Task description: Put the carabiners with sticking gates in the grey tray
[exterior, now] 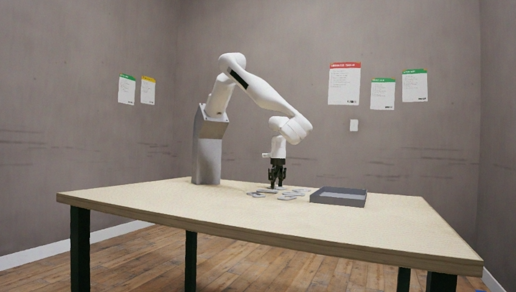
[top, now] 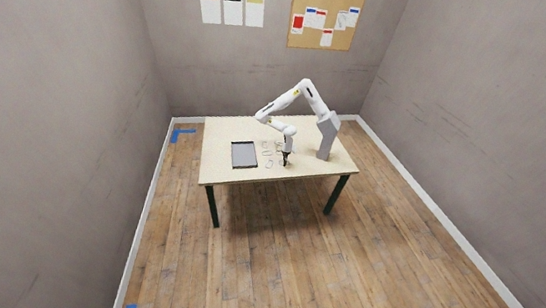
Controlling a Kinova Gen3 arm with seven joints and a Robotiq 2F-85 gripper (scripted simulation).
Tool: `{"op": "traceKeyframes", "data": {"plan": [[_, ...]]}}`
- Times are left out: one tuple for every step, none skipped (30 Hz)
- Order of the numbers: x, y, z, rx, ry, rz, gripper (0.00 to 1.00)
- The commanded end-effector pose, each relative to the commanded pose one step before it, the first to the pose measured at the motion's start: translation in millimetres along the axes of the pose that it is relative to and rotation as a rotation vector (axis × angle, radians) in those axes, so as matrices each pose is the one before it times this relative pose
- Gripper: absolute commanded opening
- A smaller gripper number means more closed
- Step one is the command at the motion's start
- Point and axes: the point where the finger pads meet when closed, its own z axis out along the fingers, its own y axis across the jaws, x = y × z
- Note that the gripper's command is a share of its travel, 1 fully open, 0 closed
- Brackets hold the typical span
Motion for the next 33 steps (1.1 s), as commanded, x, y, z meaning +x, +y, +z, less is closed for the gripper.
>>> {"op": "traceKeyframes", "data": {"plan": [[-0.26, 0.38, -0.36, -0.00098, -0.00048, -0.00026, 0.75], [0.0, 0.0, 0.0, 0.0, 0.0, -0.00001, 0.71], [0.0, 0.0, 0.0, 0.0, 0.0, 0.0, 0.71], [0.0, 0.0, 0.0, 0.0, 0.0, 0.0, 0.71], [0.0, 0.0, 0.0, 0.0, 0.0, 0.0, 0.71], [0.0, 0.0, 0.0, 0.0, 0.0, 0.0, 0.71], [0.0, 0.0, 0.0, 0.0, 0.0, 0.0, 0.71], [0.0, 0.0, 0.0, 0.0, 0.0, 0.0, 0.71], [0.0, 0.0, 0.0, 0.0, 0.0, 0.0, 0.71], [0.0, 0.0, 0.0, 0.0, 0.0, 0.0, 0.71], [0.0, 0.0, 0.0, 0.0, 0.0, 0.0, 0.71], [0.0, 0.0, 0.0, 0.0, 0.0, 0.0, 0.71], [0.0, 0.0, 0.0, 0.0, 0.0, 0.0, 0.71], [0.0, 0.0, 0.0, 0.0, 0.0, 0.0, 0.71], [0.0, 0.0, 0.0, 0.0, 0.0, 0.0, 0.71], [0.0, 0.0, 0.0, 0.0, 0.0, 0.0, 0.71], [0.0, 0.0, 0.0, 0.0, 0.0, 0.0, 0.71], [0.0, 0.0, 0.0, 0.0, 0.0, 0.0, 0.71], [0.04, -0.22, -0.77, 0.00006, 0.00014, -0.00144, 0.67], [0.0, 0.0, 0.0, 0.0, 0.0, 0.0, 0.67], [0.0, 0.0, 0.0, 0.0, 0.0, 0.0, 0.67], [0.0, 0.0, 0.0, 0.0, 0.0, 0.0, 0.67], [0.0, 0.0, 0.0, 0.0, 0.0, 0.0, 0.67], [0.0, 0.0, 0.0, 0.0, 0.0, 0.0, 0.67], [0.0, 0.0, 0.0, 0.0, 0.0, 0.0, 0.67], [0.0, 0.0, 0.0, 0.0, 0.0, 0.0, 0.67], [0.0, 0.0, 0.0, 0.0, 0.0, 0.0, 0.67], [0.0, 0.0, 0.0, 0.0, 0.0, 0.0, 0.67], [0.0, 0.0, 0.0, 0.0, 0.0, 0.0, 0.67], [0.0, 0.0, 0.0, 0.0, 0.0, 0.0, 0.67], [0.0, 0.0, 0.0, 0.0, 0.0, 0.0, 0.67], [0.0, 0.0, 0.0, 0.0, 0.0, 0.0, 0.67], [0.0, 0.0, 0.0, 0.0, 0.0, 0.0, 0.67]]}}
